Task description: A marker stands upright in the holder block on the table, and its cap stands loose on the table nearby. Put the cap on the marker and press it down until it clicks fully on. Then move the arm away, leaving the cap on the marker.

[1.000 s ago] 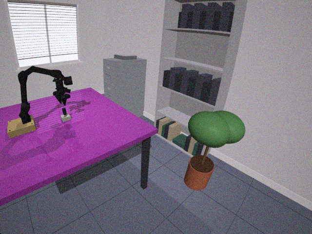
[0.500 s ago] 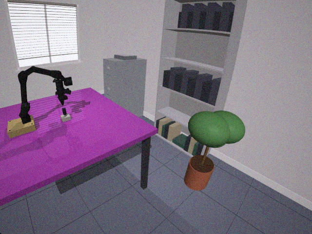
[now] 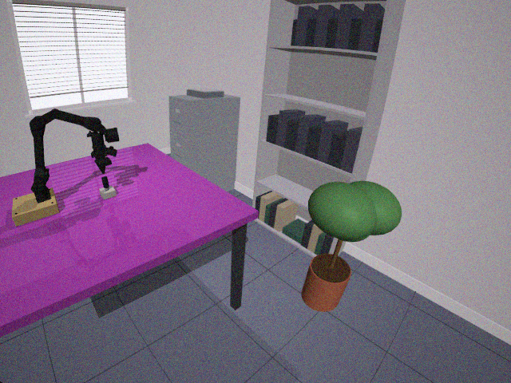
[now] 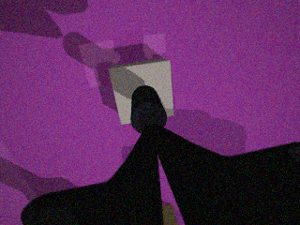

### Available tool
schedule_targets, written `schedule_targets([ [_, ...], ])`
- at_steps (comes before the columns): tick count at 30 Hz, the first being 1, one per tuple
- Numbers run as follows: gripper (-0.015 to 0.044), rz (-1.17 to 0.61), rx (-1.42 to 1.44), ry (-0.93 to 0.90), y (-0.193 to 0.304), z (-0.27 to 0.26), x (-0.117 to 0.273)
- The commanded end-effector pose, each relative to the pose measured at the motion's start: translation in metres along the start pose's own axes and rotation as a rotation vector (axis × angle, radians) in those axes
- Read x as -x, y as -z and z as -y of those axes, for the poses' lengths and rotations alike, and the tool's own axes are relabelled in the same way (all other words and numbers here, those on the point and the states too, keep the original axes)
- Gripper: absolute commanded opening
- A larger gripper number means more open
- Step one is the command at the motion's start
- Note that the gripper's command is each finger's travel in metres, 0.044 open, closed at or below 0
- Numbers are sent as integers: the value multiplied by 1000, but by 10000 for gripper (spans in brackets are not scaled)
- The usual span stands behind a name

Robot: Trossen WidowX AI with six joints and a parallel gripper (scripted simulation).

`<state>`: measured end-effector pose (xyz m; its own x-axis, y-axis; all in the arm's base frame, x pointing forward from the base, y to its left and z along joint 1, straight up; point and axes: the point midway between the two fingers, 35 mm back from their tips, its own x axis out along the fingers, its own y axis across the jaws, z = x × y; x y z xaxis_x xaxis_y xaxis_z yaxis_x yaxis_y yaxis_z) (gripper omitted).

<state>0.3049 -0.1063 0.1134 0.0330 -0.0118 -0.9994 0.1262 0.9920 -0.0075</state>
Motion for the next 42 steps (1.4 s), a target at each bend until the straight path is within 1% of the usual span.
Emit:
schedule_targets([
  [1, 0, -5, -6, 2, 1, 0, -7],
  [18, 0, -5, -6, 2, 1, 0, -31],
  [29, 0, 8, -2, 7, -2, 2, -26],
  [31, 0, 8, -2, 7, -3, 2, -18],
  [37, 0, 8, -2, 6, -3, 2, 55],
  [38, 0, 8, -2, 6, -2, 2, 61],
  [41, 0, 8, -2, 6, -2, 2, 63],
  [42, 26, 8, -2, 6, -2, 2, 63],
])
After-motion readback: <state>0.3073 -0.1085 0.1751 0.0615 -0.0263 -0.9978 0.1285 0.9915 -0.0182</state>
